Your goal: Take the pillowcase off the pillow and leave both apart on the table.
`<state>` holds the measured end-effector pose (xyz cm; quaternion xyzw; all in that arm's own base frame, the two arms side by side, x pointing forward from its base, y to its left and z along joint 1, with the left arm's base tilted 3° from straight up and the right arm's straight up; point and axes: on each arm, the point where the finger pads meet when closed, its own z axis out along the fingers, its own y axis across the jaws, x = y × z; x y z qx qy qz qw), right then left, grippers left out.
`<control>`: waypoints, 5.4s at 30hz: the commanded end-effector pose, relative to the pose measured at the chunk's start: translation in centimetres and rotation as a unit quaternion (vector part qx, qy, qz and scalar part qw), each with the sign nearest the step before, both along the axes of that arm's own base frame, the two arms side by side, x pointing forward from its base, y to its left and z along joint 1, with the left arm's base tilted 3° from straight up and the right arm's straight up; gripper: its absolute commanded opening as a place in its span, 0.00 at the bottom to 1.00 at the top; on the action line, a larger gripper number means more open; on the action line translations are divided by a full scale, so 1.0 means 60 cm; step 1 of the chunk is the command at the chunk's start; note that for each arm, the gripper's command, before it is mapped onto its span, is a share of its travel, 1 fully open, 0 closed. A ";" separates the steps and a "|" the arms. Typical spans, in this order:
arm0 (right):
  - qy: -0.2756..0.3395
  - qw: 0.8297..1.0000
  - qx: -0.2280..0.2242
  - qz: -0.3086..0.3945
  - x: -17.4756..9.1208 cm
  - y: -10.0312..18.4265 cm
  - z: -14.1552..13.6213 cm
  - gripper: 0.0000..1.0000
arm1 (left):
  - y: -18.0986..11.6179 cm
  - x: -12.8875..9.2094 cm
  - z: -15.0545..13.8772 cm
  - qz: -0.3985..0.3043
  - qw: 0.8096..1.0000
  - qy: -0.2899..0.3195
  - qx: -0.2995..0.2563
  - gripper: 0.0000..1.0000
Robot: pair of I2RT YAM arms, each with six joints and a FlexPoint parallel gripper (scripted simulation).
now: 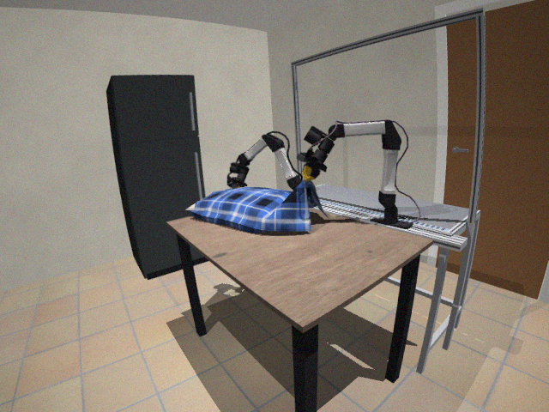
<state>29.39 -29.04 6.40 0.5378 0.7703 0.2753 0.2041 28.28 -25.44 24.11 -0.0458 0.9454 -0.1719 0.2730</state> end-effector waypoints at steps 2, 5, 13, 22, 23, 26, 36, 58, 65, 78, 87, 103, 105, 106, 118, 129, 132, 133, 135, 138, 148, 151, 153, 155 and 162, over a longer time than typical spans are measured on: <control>-0.003 1.000 -0.010 -0.005 -0.001 -0.007 0.002 0.00 | -0.004 0.032 0.092 -0.013 0.995 -0.082 -0.051 0.00; -0.003 1.000 -0.010 -0.005 -0.001 -0.007 0.002 0.00 | -0.008 0.038 0.116 -0.022 0.992 -0.106 -0.063 0.00; -0.003 1.000 -0.010 -0.004 -0.001 -0.007 0.002 0.00 | -0.015 0.045 0.166 -0.042 0.984 -0.151 -0.090 0.00; -0.004 1.000 -0.009 -0.004 0.000 -0.006 0.002 0.00 | -0.016 0.055 0.244 -0.065 0.965 -0.227 -0.116 0.00; -0.004 1.000 -0.009 -0.004 0.000 -0.006 0.002 0.00 | -0.015 0.055 0.251 -0.066 0.963 -0.234 -0.118 0.00; -0.004 1.000 -0.009 -0.004 0.000 -0.006 0.002 0.00 | -0.019 0.066 0.245 -0.062 0.964 -0.235 -0.112 0.00; -0.004 1.000 -0.009 -0.004 0.000 -0.006 0.002 0.00 | -0.009 0.054 0.342 -0.089 0.932 -0.320 -0.143 0.00; -0.004 1.000 -0.009 -0.004 0.000 -0.006 0.002 0.00 | 0.014 0.032 0.472 -0.119 0.871 -0.450 -0.158 0.00; -0.004 1.000 -0.009 -0.004 0.000 -0.006 0.002 0.00 | 0.029 0.016 0.518 -0.122 0.846 -0.493 -0.162 0.00; -0.004 1.000 -0.009 -0.004 0.000 -0.006 0.002 0.00 | 0.034 0.009 0.564 -0.133 0.811 -0.548 -0.153 0.00; -0.004 1.000 -0.009 -0.004 0.000 -0.006 0.002 0.00 | 0.070 -0.037 0.634 -0.132 0.762 -0.615 -0.152 0.00; -0.004 1.000 -0.009 -0.004 0.000 -0.006 0.002 0.00 | 0.109 -0.088 0.709 -0.126 0.695 -0.695 -0.136 0.00; -0.004 1.000 -0.009 -0.004 0.000 -0.006 0.002 0.00 | 0.101 -0.078 0.704 -0.129 0.696 -0.694 -0.130 0.00; -0.004 1.000 -0.009 -0.004 0.000 -0.006 0.002 0.00 | 0.117 -0.098 0.717 -0.124 0.687 -0.703 -0.133 0.00; -0.005 1.000 -0.009 -0.007 -0.003 -0.009 0.003 0.00 | 0.126 -0.107 0.724 -0.112 0.690 -0.700 -0.148 0.00; -0.006 1.000 -0.010 -0.009 -0.005 -0.011 0.004 0.00 | 0.116 -0.082 0.711 -0.115 0.703 -0.690 -0.128 0.00; -0.005 1.000 -0.010 -0.009 -0.005 -0.011 0.004 0.00 | 0.110 -0.075 0.692 -0.142 0.733 -0.657 -0.107 0.00; -0.005 1.000 -0.010 -0.009 -0.005 -0.011 0.004 0.00 | 0.113 -0.072 0.689 -0.147 0.742 -0.646 -0.099 0.00; -0.005 1.000 -0.010 -0.009 -0.005 -0.011 0.004 0.00 | 0.116 -0.064 0.679 -0.156 0.763 -0.622 -0.082 0.00; -0.005 1.000 -0.010 -0.009 -0.005 -0.011 0.004 0.00 | 0.115 -0.056 0.680 -0.156 0.766 -0.618 -0.078 0.00; -0.005 1.000 -0.010 -0.009 -0.005 -0.012 0.003 0.00 | 0.151 -0.062 0.667 -0.163 0.809 -0.563 -0.040 0.00; -0.005 1.000 -0.010 -0.009 -0.005 -0.012 0.003 0.00 | 0.152 -0.062 0.701 -0.147 0.784 -0.600 -0.053 0.00; -0.005 1.000 -0.010 -0.009 -0.005 -0.012 0.003 0.00 | 0.158 -0.063 0.688 -0.152 0.799 -0.580 -0.042 0.00; -0.005 1.000 -0.010 -0.009 -0.005 -0.012 0.003 0.00 | 0.168 -0.066 0.672 -0.158 0.818 -0.553 -0.029 0.00; -0.005 1.000 -0.010 -0.009 -0.005 -0.012 0.003 0.00 | 0.176 -0.066 0.691 -0.147 0.809 -0.568 -0.029 0.00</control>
